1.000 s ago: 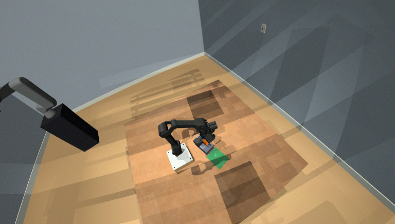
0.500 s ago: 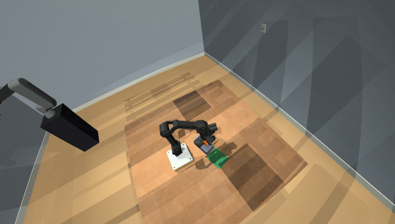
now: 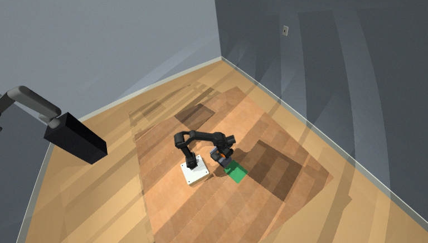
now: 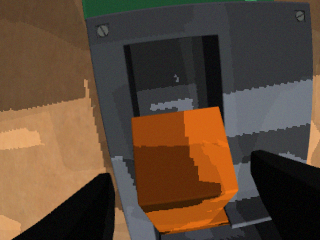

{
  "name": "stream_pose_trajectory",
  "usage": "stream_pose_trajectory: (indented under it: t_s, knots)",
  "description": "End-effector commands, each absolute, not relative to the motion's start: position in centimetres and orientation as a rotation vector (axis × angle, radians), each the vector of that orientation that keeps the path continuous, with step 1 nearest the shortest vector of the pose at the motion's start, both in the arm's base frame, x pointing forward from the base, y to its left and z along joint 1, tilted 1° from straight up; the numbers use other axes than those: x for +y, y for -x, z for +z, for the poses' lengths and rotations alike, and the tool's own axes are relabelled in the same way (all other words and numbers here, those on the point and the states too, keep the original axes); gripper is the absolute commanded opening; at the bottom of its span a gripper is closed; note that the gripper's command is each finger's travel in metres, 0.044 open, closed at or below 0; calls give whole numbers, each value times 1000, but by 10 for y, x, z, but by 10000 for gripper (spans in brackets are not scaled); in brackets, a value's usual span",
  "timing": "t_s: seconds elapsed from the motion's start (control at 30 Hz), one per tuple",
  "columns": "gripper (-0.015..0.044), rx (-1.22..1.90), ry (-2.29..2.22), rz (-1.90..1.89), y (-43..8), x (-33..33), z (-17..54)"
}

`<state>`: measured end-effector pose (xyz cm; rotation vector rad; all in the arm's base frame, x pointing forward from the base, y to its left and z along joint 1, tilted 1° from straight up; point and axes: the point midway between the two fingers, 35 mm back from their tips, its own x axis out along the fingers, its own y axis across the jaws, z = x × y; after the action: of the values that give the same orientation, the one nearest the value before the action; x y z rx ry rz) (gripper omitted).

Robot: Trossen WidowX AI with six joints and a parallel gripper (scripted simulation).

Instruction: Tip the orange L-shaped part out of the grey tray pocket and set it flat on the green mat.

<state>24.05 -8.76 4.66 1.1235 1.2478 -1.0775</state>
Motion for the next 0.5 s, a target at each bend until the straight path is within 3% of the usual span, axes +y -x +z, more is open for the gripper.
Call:
stream_pose_trajectory:
  t_s: [0.0,0.03,0.23,0.47]
  knots:
    - [280,1255,-1125,-1088,-239,-87,42]
    - [280,1255,-1125,-1088,-239,-87,42]
    - [122,1249,-1123,-1078,-240,-88,46]
    - [76,1249,-1123,-1078,-240,-88,46]
